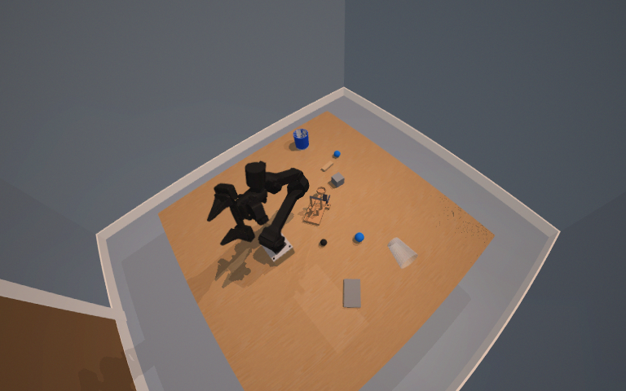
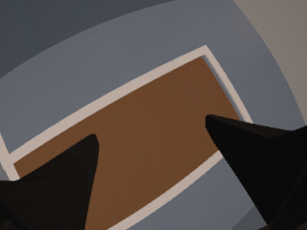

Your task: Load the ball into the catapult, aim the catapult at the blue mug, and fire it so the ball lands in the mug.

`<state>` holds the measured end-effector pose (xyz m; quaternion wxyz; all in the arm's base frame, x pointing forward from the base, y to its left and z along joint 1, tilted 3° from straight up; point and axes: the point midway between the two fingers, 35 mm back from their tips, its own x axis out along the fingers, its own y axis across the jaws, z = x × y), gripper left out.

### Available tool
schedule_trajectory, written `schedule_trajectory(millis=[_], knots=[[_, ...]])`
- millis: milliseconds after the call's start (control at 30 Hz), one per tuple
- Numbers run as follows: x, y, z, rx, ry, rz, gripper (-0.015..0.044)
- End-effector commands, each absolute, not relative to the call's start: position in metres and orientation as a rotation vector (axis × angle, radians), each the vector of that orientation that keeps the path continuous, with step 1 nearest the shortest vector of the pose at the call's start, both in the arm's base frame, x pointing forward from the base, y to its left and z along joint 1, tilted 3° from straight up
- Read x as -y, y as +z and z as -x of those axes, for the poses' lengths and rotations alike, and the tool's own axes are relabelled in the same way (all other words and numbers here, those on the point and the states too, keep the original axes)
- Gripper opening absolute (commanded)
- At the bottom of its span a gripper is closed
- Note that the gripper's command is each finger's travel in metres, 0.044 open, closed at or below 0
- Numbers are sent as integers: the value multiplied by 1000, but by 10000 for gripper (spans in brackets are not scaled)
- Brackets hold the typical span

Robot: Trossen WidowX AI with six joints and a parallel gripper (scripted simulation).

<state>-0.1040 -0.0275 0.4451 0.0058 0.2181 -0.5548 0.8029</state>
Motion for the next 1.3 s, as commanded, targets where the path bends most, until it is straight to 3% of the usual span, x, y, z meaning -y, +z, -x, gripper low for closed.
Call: schedule_trajectory(millis=[0,700,1267], knots=[[28,445,104,1737,2516,-683,426],[119,397,133,1997,3004,-881,440],[215,338,85,2364,3454,-942,440]])
